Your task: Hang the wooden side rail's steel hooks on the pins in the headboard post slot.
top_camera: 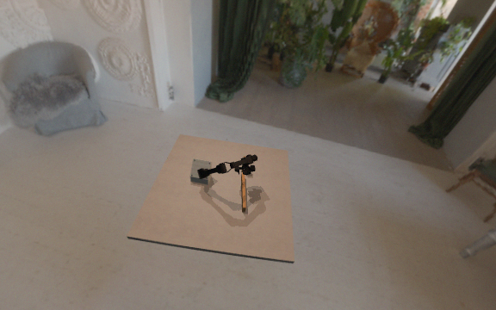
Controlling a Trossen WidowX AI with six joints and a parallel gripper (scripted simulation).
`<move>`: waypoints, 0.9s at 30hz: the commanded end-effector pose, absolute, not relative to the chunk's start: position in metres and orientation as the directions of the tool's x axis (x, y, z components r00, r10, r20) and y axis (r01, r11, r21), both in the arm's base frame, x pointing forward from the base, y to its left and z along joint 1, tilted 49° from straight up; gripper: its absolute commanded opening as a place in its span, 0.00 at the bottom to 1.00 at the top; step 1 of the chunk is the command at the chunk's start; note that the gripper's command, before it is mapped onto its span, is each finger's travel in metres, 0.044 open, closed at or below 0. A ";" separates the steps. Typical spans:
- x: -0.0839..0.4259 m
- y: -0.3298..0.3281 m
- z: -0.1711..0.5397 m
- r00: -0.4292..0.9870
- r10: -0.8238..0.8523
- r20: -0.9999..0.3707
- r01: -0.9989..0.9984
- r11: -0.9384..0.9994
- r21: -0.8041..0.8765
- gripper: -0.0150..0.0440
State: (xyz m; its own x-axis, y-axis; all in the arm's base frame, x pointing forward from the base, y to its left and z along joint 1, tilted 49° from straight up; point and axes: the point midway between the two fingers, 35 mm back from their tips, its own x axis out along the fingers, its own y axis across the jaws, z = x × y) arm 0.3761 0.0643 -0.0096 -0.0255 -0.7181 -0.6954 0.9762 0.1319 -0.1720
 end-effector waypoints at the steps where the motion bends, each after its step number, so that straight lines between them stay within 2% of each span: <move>1: 0.379 0.065 -0.006 -0.021 -0.741 -0.671 0.991 0.075 -0.114 1.00; 27: 0.378 0.020 -0.046 -0.020 -0.743 -0.669 0.991 0.075 -0.114 1.00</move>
